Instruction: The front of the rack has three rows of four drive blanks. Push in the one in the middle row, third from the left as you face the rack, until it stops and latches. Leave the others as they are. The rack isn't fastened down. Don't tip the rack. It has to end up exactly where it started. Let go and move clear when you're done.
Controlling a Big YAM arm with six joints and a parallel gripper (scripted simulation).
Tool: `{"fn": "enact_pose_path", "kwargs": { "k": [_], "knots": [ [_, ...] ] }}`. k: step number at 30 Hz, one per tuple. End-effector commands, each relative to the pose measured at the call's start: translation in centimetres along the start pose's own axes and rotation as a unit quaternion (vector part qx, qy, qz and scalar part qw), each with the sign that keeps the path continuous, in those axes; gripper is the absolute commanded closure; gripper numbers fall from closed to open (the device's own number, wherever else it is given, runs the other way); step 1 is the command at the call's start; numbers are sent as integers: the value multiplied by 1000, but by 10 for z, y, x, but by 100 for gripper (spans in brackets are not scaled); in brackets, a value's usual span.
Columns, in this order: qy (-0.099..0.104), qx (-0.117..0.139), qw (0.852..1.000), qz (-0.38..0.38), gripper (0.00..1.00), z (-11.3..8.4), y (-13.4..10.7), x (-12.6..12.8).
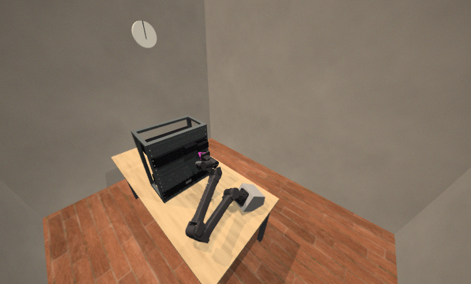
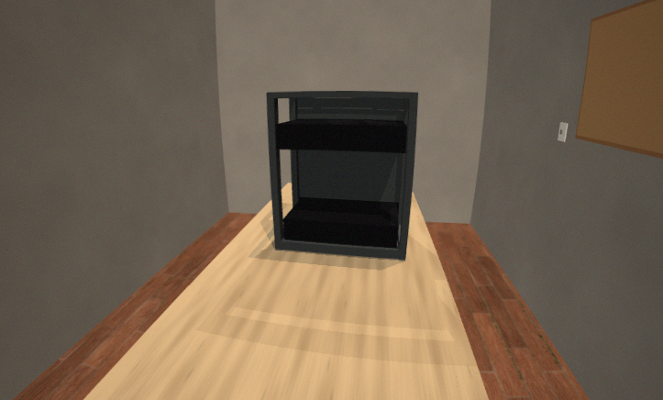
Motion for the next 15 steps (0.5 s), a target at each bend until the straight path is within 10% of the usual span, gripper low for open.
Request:
{"fn": "enact_pose_path", "kwargs": {
  "k": [1, 15],
  "knots": [
    [4, -8, 1000, -15, 100, 9, 27, -6],
    [4, 1, 1000, -4, 100, 17, 30, -3]
  ]
}}
Point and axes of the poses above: the point where the finger pads meet when closed, its own z axis out along the fingers, its own x axis across the jaws, y = z × x, the point moved 2 cm from there along -z, back along the fingers, and after that the axes turned 15 degrees about z, right-handed, at the moved point
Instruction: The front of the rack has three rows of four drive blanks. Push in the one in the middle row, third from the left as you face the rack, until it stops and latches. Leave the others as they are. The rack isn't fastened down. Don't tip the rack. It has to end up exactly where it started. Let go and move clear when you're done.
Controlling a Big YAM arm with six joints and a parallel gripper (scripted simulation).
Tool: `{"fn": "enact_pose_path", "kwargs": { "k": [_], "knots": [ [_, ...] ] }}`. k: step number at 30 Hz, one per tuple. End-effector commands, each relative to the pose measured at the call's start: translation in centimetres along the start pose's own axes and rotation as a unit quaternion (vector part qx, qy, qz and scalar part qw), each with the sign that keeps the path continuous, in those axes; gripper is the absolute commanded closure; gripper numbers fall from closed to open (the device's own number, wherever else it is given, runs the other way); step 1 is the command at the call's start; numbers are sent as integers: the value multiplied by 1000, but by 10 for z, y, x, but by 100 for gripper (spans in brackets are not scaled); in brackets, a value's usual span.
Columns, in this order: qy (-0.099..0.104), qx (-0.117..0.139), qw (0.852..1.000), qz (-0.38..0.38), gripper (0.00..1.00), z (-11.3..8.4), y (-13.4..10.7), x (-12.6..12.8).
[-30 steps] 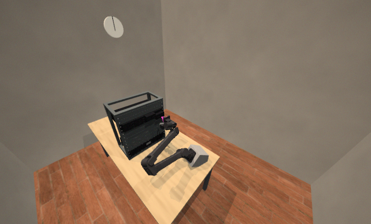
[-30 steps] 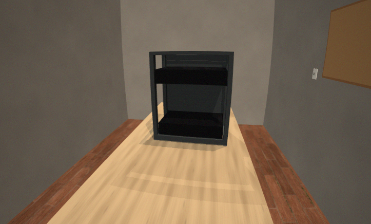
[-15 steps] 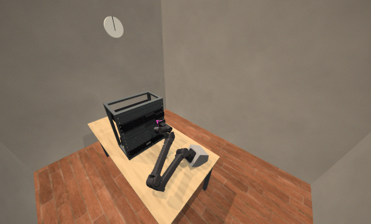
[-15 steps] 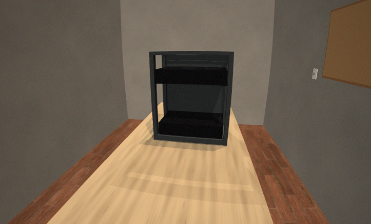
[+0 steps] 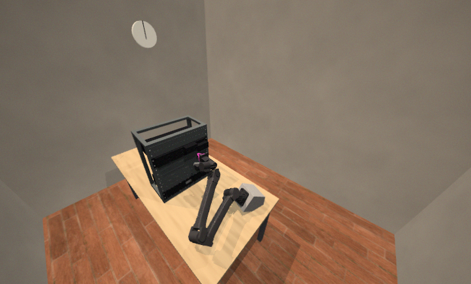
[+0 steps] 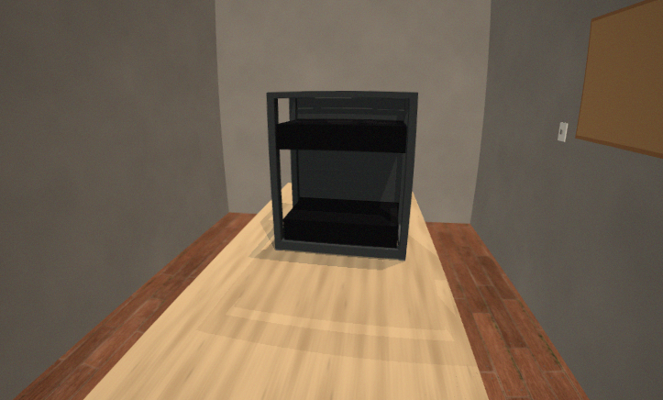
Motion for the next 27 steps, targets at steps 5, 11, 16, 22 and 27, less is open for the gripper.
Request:
{"fn": "enact_pose_path", "kwargs": {
  "k": [5, 11, 16, 22, 27],
  "knots": [
    [10, -11, 1000, -15, 100, 44, 17, -6],
    [9, -14, 1000, -16, 100, 75, 18, -5],
    [0, -11, 1000, -20, 100, 65, 16, -8],
    [0, -10, 1000, -19, 100, 66, 15, -8],
    [0, -9, 1000, -19, 100, 65, 14, -7]
  ]
}}
Point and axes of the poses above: the point where the finger pads meet when closed, its own z axis out along the fingers, its own x axis across the jaws, y = z × x, the point moved 2 cm from there along -z, back along the fingers, and after that the axes turned 15 degrees about z, right-handed, at the moved point
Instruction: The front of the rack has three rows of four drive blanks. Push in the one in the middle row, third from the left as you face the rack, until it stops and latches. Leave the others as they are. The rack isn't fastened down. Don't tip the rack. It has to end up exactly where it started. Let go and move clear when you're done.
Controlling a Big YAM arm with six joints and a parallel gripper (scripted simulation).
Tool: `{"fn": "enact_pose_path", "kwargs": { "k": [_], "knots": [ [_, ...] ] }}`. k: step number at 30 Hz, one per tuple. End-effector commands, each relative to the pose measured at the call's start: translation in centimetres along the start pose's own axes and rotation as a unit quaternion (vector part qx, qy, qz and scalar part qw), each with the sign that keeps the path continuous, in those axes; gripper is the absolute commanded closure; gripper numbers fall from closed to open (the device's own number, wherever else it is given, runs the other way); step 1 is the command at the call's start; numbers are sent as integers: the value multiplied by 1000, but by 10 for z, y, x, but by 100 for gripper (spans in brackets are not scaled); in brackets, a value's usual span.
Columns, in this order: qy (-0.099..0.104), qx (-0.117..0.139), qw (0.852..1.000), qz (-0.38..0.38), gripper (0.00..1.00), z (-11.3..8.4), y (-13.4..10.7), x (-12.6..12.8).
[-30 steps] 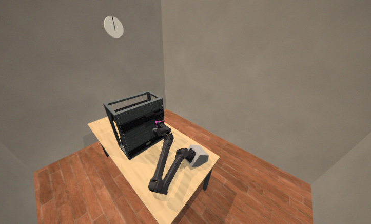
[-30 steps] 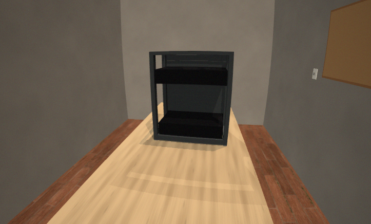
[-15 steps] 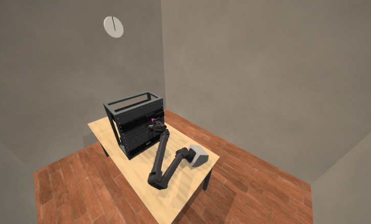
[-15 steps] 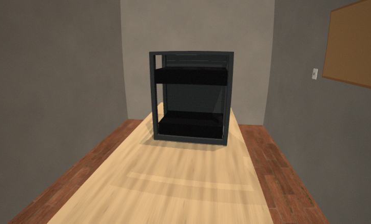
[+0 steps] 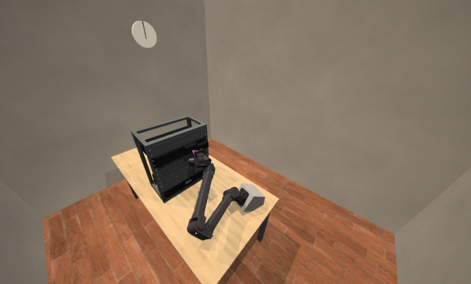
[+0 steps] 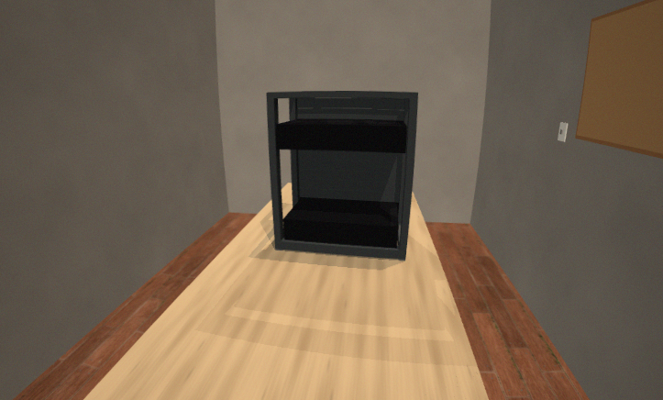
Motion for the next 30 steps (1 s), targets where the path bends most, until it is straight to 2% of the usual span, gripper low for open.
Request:
{"fn": "enact_pose_path", "kwargs": {
  "k": [1, 5, 22, 26, 30],
  "knots": [
    [-9, -7, 1000, -18, 100, -1, 13, -10],
    [-8, 0, 1000, -12, 100, -5, 5, -6],
    [-8, 0, 1000, -13, 100, -5, 5, -6],
    [0, -14, 1000, -18, 100, 13, 18, -8],
    [-1, -17, 1000, -20, 100, 17, 19, -8]
  ]
}}
Point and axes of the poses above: the point where the finger pads meet when closed, its own z axis out along the fingers, its own x axis across the jaws, y = z × x, the point moved 2 cm from there along -z, back along the fingers, and after that the axes turned 15 degrees about z, right-handed, at the moved point
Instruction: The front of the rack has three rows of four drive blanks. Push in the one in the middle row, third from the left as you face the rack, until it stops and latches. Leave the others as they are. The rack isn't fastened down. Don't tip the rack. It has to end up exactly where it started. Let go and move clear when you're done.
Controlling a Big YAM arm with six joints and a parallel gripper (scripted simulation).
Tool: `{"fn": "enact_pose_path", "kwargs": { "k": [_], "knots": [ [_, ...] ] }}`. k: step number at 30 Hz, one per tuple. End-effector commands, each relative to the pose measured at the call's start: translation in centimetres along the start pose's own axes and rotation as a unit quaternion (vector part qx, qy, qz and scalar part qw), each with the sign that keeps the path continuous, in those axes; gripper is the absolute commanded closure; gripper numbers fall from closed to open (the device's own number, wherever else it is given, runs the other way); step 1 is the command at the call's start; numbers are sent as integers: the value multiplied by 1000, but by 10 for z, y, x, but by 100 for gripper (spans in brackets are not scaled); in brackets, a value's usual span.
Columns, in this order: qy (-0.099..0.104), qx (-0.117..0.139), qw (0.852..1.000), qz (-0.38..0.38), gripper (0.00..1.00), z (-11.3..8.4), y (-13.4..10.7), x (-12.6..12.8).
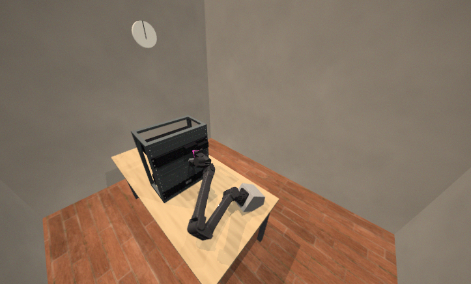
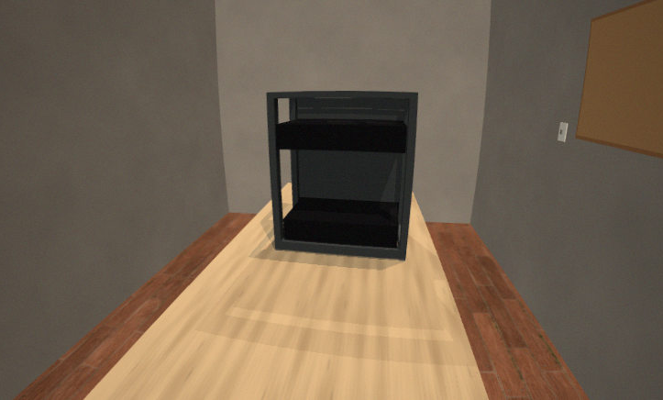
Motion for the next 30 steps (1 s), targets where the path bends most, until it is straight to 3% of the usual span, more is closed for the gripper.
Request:
{"fn": "enact_pose_path", "kwargs": {
  "k": [1, 7, 22, 30],
  "knots": [
    [4, -19, 1000, -19, 100, 20, 19, -7],
    [4, -18, 1000, -18, 100, 33, 18, -6],
    [4, -19, 1000, -19, 100, 36, 18, -6],
    [4, -19, 1000, -18, 100, 54, 18, -4]
  ]
}}
Point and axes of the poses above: the point where the finger pads meet when closed, its own z axis out along the fingers, its own x axis across the jaws, y = z × x, the point moved 2 cm from there along -z, back along the fingers, and after that the axes turned 15 degrees about z, right-handed, at the moved point
